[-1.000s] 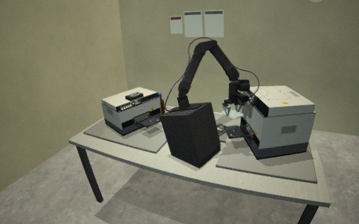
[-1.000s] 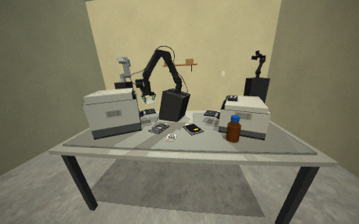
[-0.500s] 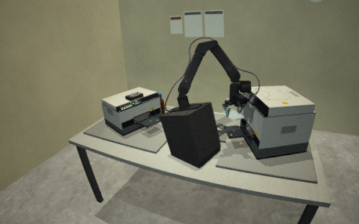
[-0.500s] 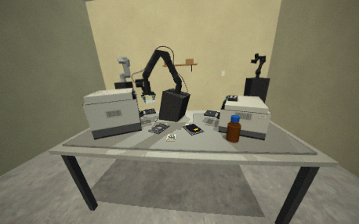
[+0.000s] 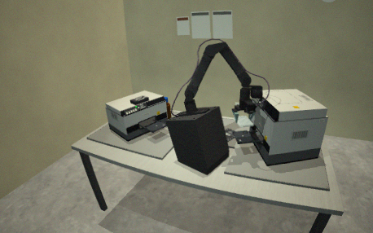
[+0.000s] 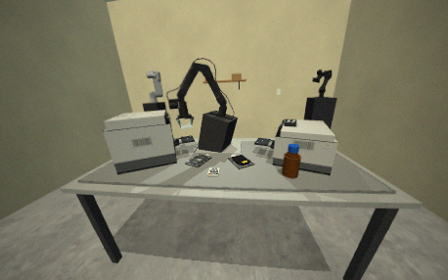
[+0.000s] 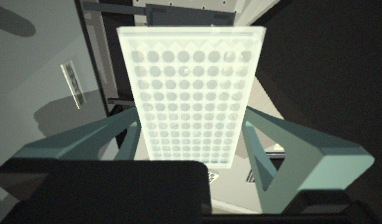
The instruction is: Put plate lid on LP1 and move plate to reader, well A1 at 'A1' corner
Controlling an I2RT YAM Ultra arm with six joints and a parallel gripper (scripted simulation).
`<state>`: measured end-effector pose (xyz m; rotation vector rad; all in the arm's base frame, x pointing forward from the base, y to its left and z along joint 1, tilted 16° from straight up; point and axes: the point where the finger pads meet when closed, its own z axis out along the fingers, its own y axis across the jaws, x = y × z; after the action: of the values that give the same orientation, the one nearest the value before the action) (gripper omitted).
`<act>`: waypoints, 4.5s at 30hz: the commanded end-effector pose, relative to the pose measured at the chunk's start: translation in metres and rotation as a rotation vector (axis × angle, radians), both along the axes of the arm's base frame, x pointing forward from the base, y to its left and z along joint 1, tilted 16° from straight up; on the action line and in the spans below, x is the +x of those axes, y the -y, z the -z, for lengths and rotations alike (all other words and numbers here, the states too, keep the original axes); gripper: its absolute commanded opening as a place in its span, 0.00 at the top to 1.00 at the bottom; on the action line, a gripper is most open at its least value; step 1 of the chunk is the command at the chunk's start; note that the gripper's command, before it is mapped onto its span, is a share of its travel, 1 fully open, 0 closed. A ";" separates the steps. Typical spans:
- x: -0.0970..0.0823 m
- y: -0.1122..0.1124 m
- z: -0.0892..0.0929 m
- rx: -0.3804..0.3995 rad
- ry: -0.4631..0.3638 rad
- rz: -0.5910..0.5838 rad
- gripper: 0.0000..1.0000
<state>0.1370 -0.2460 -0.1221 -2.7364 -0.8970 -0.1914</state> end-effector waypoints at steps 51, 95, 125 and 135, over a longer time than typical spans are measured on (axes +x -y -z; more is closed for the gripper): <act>0.011 0.015 0.016 -0.029 0.004 0.093 0.14; 0.010 -0.011 0.067 -0.010 -0.004 0.094 0.14; 0.014 0.000 0.076 -0.039 0.007 0.104 0.14; 0.013 0.001 0.075 -0.039 0.007 0.107 0.14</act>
<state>0.1452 -0.2251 -0.2089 -2.7718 -0.7692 -0.1954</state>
